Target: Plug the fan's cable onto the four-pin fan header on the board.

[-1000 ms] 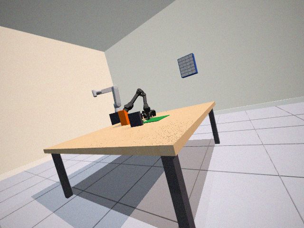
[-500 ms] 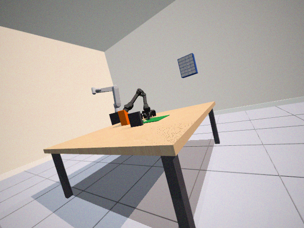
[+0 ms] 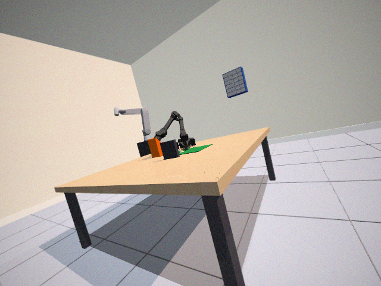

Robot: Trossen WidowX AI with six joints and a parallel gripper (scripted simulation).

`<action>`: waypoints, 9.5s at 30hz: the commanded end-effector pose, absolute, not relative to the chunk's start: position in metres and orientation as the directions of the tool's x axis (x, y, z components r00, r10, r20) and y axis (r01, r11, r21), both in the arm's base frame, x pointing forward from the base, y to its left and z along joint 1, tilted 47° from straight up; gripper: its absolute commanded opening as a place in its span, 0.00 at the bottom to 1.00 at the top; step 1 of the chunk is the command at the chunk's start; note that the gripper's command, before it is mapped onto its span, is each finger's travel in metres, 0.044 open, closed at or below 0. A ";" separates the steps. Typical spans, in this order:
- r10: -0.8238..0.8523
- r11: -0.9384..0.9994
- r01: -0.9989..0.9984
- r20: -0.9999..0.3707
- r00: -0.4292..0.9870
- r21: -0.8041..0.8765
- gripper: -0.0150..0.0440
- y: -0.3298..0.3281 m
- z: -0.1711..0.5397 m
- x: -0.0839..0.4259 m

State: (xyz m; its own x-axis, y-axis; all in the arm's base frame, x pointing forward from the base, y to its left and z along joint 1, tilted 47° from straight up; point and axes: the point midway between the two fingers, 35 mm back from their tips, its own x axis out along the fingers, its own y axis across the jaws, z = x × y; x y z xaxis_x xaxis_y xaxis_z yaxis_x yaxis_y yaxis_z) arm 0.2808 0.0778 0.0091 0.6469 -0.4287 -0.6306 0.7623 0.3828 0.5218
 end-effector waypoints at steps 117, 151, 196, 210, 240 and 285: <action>-0.293 0.483 0.876 -0.944 0.150 -0.010 1.00 0.051 0.057 0.204; 0.248 0.648 0.758 -0.961 -0.119 0.073 1.00 0.043 0.063 0.200; 0.707 0.410 0.732 -0.696 0.122 0.544 1.00 -0.044 0.096 0.279; 0.713 0.363 0.766 -0.687 0.138 0.530 1.00 -0.049 0.061 0.302; 0.718 0.360 0.765 -0.682 0.138 0.535 1.00 0.018 0.000 0.311; 0.719 0.360 0.764 -0.681 0.138 0.535 0.25 -0.002 0.020 0.308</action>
